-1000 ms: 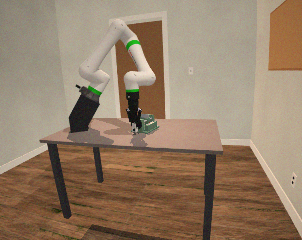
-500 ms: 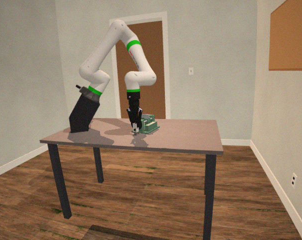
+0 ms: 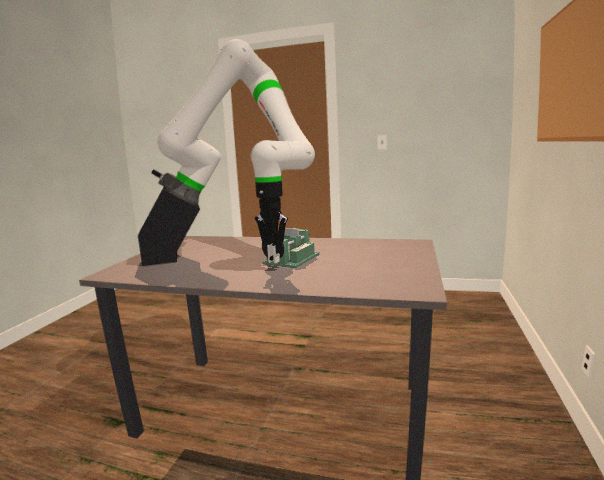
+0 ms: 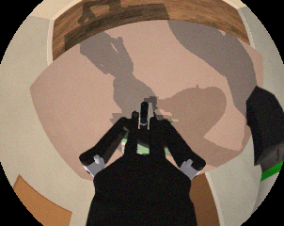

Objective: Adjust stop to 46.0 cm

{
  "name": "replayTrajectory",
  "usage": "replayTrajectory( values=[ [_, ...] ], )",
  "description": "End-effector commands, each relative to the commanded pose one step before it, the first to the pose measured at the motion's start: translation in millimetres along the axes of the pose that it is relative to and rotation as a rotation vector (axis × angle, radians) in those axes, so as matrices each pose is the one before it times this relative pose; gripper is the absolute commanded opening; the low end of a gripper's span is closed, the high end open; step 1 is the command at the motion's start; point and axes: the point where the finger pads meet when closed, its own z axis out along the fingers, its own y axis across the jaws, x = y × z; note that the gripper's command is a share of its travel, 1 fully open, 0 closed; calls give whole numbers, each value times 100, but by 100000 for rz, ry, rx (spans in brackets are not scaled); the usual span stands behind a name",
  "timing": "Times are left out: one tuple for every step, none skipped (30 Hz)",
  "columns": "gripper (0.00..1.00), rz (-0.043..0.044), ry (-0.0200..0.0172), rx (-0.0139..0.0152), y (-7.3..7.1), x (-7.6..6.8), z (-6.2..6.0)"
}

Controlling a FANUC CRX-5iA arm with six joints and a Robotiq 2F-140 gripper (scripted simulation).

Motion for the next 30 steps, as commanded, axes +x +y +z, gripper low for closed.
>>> replayTrajectory(
  values=[
    [4,1,24,32,-219,14,-232],
    [4,0,1,0,-87,0,-98],
    [4,0,2,0,-89,0,-101],
    [4,0,-1,0,-74,0,-110],
    [4,0,-1,0,-72,0,-115],
    [4,0,0,0,-73,0,-118],
    [4,0,1,0,-75,0,-122],
    [4,0,1,0,-68,0,-128],
    [4,0,-2,0,-55,0,-136],
    [4,0,0,0,-56,0,-140],
    [4,0,1,0,-57,0,-144],
    [4,0,0,0,0,0,0],
    [4,0,0,0,0,0,0],
    [4,0,1,0,-49,0,-143],
    [4,0,-1,0,-29,0,-133],
    [4,0,0,0,-29,0,-136],
    [4,0,1,0,-29,0,-139],
    [4,0,2,0,-29,0,-143],
    [4,0,-1,0,-8,0,-132],
    [4,0,-1,0,-5,0,-132],
    [4,0,0,0,-4,0,-135],
    [4,0,1,0,-4,0,-138],
    [4,0,1,0,3,0,-136],
    [4,0,-1,0,18,0,-129],
    [4,0,0,0,19,0,-131],
    [4,0,0,0,19,0,-133],
    [4,0,1,0,20,0,-136],
    [4,0,0,0,34,0,-129],
    [4,0,0,0,0,0,0],
    [4,0,0,0,0,0,0]
  ],
)
